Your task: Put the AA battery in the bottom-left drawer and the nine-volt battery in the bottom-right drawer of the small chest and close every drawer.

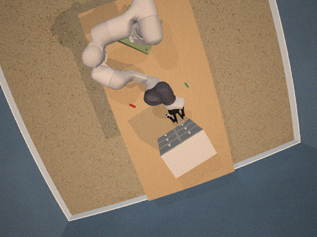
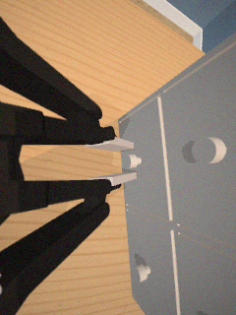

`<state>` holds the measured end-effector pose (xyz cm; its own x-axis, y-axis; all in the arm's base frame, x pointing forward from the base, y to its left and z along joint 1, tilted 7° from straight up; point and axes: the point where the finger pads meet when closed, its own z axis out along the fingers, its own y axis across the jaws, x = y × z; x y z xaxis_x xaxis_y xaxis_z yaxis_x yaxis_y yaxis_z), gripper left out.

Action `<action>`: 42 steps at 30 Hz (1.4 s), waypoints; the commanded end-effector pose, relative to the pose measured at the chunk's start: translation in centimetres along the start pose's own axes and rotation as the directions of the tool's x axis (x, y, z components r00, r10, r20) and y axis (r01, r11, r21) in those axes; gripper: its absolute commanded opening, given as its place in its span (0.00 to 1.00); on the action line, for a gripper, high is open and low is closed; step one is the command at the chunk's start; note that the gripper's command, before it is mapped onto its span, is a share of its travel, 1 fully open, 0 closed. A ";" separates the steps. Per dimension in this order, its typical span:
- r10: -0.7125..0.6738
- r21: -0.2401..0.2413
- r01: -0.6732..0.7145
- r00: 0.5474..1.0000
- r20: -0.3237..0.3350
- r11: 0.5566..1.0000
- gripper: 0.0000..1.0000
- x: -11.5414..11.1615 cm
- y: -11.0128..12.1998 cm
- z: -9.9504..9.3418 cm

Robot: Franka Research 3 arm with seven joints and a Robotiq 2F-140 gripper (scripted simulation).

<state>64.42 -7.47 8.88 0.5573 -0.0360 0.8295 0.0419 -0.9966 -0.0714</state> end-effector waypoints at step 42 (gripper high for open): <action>0.001 -0.001 -0.001 1.000 0.002 1.000 0.08 0.5 0.1 0.7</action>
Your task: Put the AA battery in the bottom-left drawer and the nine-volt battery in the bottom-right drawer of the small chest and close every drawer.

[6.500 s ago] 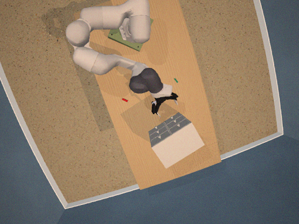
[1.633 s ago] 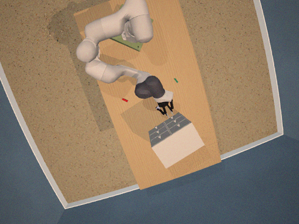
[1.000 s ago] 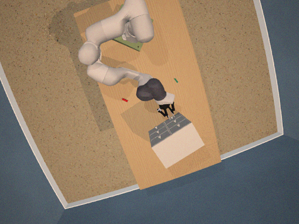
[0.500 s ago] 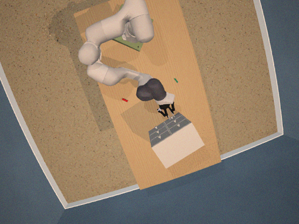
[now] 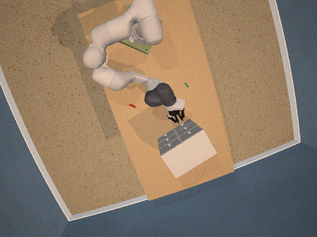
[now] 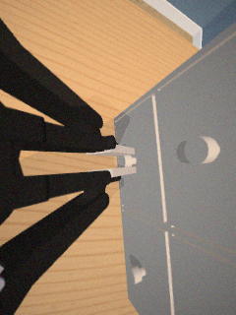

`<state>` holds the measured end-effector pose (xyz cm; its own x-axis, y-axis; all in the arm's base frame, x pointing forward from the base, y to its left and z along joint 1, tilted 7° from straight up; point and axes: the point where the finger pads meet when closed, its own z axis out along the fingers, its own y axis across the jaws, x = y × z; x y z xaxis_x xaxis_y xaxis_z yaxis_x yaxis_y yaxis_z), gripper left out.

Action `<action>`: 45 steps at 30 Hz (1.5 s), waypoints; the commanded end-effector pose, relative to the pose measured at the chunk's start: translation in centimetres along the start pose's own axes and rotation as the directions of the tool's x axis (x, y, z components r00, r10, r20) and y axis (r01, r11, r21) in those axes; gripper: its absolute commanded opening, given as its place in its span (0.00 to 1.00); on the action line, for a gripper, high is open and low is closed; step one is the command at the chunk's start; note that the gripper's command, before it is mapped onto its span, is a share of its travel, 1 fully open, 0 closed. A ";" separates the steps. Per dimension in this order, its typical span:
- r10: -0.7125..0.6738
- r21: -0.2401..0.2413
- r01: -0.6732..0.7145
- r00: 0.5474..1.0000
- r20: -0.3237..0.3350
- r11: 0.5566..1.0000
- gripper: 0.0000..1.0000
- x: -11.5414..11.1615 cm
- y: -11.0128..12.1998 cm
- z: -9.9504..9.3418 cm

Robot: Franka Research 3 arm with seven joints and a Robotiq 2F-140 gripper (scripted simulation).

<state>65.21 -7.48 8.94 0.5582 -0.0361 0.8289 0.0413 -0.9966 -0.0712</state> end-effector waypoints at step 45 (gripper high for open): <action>0.001 -0.001 -0.001 1.000 0.001 1.000 0.08 -1.0 0.0 -1.1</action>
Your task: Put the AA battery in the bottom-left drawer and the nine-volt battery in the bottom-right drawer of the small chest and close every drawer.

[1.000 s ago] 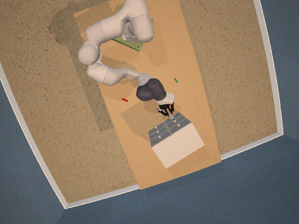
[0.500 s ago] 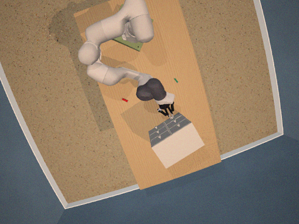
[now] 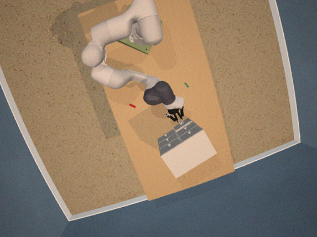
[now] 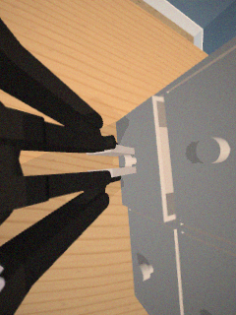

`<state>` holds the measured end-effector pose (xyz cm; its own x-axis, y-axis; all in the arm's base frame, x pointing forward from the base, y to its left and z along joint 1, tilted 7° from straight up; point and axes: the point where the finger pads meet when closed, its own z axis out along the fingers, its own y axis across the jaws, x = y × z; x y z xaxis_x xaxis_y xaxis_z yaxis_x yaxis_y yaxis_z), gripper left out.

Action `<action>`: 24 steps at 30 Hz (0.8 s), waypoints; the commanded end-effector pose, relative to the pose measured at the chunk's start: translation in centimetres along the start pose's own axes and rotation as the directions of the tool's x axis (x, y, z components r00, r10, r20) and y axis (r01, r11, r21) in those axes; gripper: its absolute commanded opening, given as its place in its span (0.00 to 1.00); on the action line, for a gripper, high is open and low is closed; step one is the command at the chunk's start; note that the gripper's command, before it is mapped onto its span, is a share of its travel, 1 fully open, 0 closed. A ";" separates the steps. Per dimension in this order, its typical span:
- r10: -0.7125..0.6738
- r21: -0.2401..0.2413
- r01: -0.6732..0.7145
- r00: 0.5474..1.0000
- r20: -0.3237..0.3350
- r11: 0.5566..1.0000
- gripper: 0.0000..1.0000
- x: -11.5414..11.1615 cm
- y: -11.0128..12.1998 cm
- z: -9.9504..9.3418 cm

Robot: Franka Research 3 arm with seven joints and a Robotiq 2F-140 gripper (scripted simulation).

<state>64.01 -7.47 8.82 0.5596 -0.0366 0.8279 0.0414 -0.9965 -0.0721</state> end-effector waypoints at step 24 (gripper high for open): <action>0.000 -0.001 0.000 1.000 -0.001 1.000 0.08 -2.2 0.1 -2.6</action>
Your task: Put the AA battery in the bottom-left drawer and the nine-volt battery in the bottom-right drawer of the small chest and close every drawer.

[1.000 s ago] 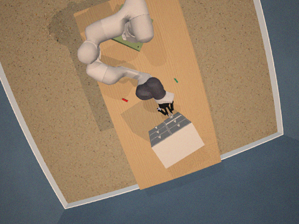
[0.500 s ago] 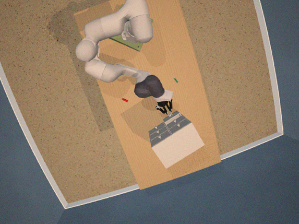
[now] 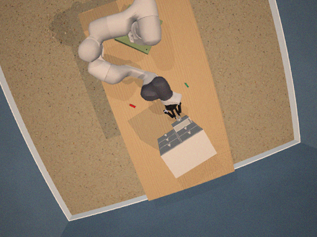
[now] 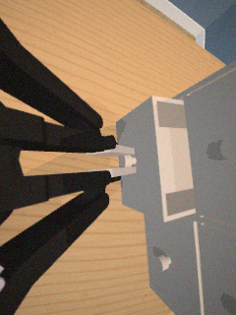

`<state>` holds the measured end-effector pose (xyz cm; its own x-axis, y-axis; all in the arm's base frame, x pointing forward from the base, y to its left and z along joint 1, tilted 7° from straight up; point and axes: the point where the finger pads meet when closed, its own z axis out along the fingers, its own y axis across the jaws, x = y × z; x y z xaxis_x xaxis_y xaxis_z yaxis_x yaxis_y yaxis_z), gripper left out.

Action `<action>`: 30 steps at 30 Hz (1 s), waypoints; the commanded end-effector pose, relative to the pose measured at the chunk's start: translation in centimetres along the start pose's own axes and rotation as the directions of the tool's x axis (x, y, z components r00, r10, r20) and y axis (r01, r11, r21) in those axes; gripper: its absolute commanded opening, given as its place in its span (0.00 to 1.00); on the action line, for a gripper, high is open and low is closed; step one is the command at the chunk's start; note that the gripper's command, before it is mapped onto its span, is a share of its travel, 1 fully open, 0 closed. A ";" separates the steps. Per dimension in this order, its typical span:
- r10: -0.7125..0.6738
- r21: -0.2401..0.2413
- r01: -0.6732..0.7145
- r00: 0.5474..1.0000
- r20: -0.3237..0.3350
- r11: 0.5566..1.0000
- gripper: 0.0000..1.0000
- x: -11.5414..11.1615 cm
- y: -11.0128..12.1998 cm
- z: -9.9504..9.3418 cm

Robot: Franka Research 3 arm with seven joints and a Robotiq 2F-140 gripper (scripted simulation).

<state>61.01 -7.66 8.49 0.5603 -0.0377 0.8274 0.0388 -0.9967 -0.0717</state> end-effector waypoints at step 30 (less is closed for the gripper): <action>-0.001 0.001 0.001 1.000 -0.001 1.000 0.08 -1.7 0.0 -2.0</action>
<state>58.58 -7.75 8.22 0.5600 -0.0391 0.8275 0.0377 -0.9966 -0.0727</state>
